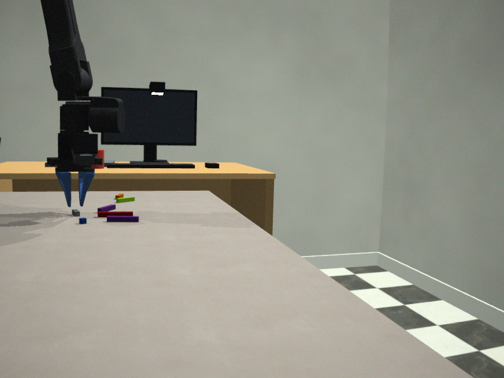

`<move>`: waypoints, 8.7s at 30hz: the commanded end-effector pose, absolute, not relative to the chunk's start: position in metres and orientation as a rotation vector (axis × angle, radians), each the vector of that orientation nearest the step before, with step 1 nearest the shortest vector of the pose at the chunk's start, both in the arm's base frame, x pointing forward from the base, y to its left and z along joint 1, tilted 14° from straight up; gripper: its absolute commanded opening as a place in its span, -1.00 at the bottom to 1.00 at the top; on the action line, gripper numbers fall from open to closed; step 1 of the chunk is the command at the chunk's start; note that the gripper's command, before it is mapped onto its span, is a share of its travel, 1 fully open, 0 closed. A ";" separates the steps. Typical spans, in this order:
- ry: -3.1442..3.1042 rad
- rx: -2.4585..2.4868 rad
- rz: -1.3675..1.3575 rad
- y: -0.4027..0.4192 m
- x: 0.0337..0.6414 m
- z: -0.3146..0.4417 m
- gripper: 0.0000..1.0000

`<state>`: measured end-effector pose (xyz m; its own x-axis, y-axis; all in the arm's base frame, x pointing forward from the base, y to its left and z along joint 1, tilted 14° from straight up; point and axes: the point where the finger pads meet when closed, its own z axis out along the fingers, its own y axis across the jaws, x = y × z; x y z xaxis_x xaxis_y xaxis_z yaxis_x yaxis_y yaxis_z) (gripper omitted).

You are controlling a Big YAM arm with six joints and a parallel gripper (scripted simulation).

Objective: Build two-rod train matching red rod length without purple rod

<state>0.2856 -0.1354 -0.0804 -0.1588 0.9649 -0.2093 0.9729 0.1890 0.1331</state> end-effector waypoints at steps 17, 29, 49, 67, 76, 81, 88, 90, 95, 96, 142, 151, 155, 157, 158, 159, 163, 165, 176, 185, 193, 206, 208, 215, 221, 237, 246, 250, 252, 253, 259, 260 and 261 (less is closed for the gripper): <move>2.200 1.840 -0.038 -0.144 0.295 -0.076 -0.54; 2.200 1.840 -0.038 -0.144 0.295 -0.076 -0.54; 2.207 1.844 -0.037 -0.132 0.292 -0.079 -0.54; 2.205 1.847 -0.038 -0.132 0.291 -0.079 -0.54; 2.205 1.847 -0.038 -0.132 0.291 -0.079 -0.54; 2.205 1.847 -0.038 -0.132 0.291 -0.079 -0.54; 2.205 1.847 -0.038 -0.132 0.291 -0.079 -0.54; 2.205 1.846 -0.038 -0.132 0.291 -0.079 -0.54; 2.210 1.846 -0.039 -0.130 0.289 -0.080 -0.54; 2.209 1.845 -0.039 -0.130 0.289 -0.080 -0.54; 2.204 1.845 -0.038 -0.131 0.291 -0.079 -0.54; 2.203 1.849 -0.041 -0.135 0.293 -0.086 -0.54; 2.199 1.847 -0.041 -0.138 0.295 -0.089 -0.54; 2.197 1.846 -0.040 -0.140 0.296 -0.091 -0.54; 2.197 1.846 -0.040 -0.140 0.296 -0.091 -0.54; 2.197 1.846 -0.040 -0.140 0.296 -0.091 -0.54; 2.198 1.845 -0.042 -0.142 0.296 -0.094 -0.54; 2.200 1.844 -0.042 -0.142 0.296 -0.095 -0.54; 2.202 1.842 -0.042 -0.141 0.294 -0.094 -0.54; 2.202 1.842 -0.042 -0.141 0.294 -0.094 -0.54; 2.202 1.842 -0.042 -0.141 0.294 -0.094 -0.54; 2.202 1.842 -0.042 -0.141 0.294 -0.094 -0.93; 2.201 1.842 -0.042 -0.141 0.294 -0.094 -0.93; 2.201 1.842 -0.042 -0.141 0.294 -0.094 -0.93; 2.201 1.842 -0.042 -0.141 0.294 -0.094 -0.93; 2.201 1.842 -0.042 -0.141 0.294 -0.094 -0.93; 2.206 1.844 -0.042 -0.136 0.291 -0.086 -0.93; 2.210 1.846 -0.041 -0.128 0.286 -0.071 -0.93; 2.210 1.846 -0.042 -0.126 0.284 -0.059 -0.93; 2.206 1.843 -0.039 -0.126 0.286 -0.051 -0.93; 2.182 1.827 -0.023 -0.123 0.293 -0.003 -0.93; 2.182 1.827 -0.023 -0.123 0.293 -0.003 -0.93; 2.182 1.827 -0.023 -0.123 0.293 -0.003 -0.93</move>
<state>0.2816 -0.1235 -0.0183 -0.1603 0.9607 -0.2265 0.9661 0.1997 0.1636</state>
